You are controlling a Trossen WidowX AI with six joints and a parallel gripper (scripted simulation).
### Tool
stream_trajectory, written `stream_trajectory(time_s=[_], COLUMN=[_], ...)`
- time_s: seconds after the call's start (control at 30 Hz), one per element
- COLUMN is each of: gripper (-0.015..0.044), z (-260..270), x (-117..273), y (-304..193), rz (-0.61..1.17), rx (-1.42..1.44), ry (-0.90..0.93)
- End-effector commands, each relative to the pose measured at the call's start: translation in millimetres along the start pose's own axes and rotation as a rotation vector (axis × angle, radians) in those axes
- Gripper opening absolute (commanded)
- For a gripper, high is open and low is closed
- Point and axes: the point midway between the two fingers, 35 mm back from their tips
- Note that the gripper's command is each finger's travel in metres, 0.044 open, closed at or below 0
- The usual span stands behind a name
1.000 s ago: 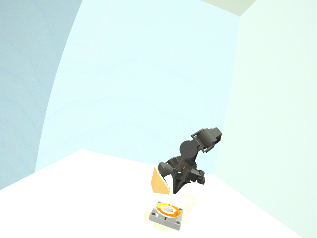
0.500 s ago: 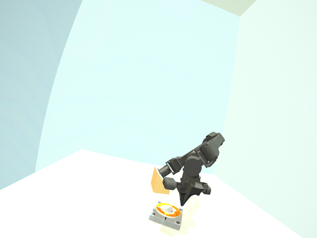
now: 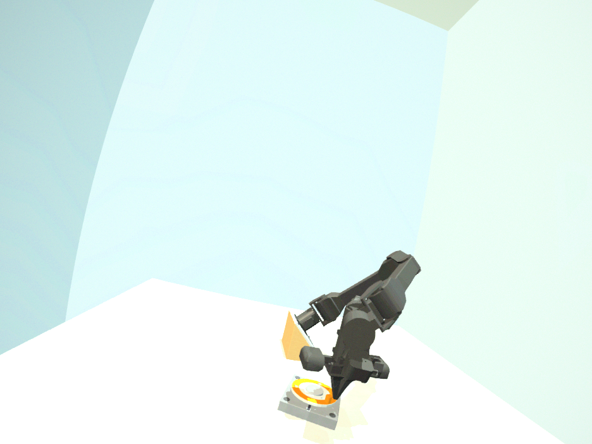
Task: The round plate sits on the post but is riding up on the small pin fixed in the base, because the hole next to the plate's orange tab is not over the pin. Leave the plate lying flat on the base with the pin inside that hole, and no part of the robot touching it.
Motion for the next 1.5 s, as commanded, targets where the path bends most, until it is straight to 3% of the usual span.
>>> stream_trajectory(time_s=[0.0, 1.47], gripper=[0.0000, 0.0000], z=[-5, -49], x=[1, 2], y=[4, 3], rz=[-0.007, -0.007], rx=[-0.002, -0.001], ry=[0.001, -0.002])
Point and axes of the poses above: the point midway between the two fingers, 35 mm back from their tips, its own x axis back along the fingers, its own z axis across the jaws, y = z × x, and after that the axes turned 13 degrees about x, right-handed
